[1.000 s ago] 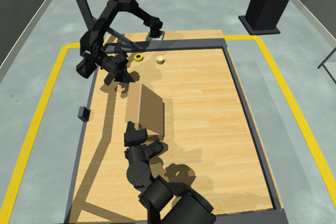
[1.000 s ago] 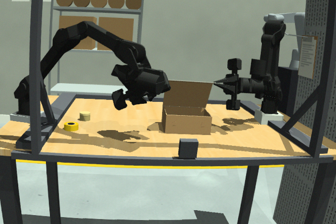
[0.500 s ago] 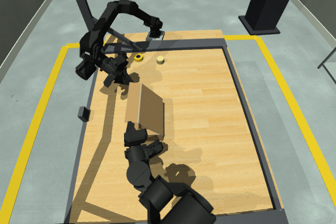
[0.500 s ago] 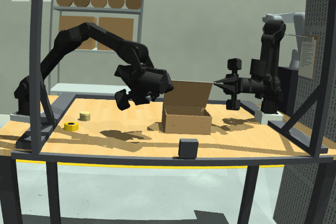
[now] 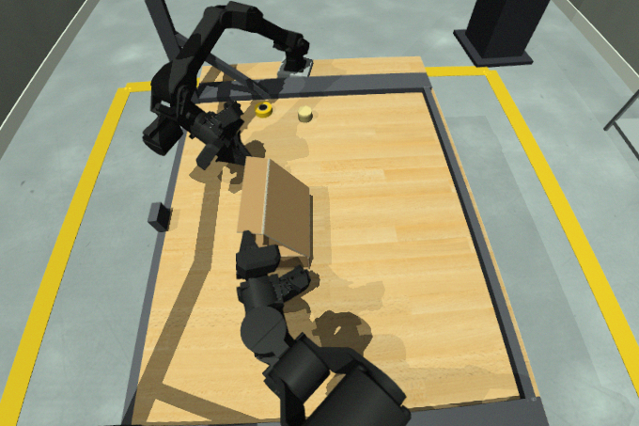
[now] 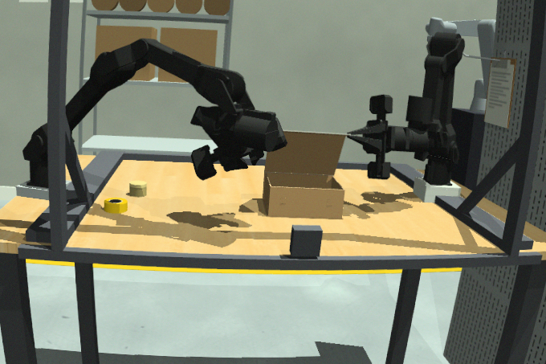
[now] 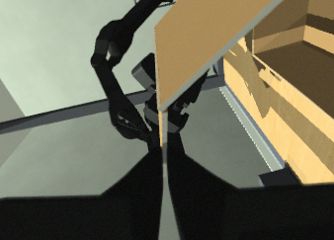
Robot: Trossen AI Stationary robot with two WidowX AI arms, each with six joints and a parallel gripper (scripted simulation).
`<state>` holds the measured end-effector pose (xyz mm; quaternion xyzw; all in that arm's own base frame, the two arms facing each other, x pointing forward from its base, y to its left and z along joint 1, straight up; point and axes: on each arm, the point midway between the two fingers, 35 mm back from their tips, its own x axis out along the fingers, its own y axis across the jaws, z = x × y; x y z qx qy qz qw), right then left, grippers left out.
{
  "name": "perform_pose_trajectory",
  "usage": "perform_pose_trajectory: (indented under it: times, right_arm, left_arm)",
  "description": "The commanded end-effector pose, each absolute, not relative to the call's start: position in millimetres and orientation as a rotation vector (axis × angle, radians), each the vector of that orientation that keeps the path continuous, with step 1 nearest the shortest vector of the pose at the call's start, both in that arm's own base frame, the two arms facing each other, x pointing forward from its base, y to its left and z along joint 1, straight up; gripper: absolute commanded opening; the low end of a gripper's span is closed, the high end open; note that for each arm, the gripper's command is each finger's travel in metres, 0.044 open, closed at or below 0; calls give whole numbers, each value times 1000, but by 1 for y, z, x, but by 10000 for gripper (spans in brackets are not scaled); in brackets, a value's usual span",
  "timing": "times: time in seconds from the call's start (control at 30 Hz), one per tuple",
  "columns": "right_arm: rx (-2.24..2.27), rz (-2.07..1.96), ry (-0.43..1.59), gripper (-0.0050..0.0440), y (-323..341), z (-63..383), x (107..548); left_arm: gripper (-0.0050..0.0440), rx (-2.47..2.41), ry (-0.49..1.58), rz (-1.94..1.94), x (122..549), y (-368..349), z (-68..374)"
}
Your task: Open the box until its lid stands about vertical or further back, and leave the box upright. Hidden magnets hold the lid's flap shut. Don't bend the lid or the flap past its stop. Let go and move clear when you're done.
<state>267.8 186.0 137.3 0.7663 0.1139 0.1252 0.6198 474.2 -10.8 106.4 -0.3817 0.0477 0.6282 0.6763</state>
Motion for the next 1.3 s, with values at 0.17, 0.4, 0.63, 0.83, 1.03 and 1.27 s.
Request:
perform_pose_trajectory:
  times: [0.17,0.4,0.63,0.83,1.03,1.27]
  right_arm:
    - [1773,301,255,9,187,141,268]
    - [1773,301,255,9,187,141,268]
    - [1773,301,255,9,187,141,268]
    - [1773,301,255,9,187,141,268]
    - [1773,301,255,9,187,141,268]
    - [1773,301,255,9,187,141,268]
  left_arm:
    - [60,-883,87,1400,482,-9,118]
    - [60,-885,85,1398,487,-7,118]
    - [60,-887,84,1396,490,-7,118]
    - [60,-889,81,1396,494,-5,118]
    - [60,-891,79,1394,497,-4,118]
    - [60,-893,77,1393,500,-3,118]
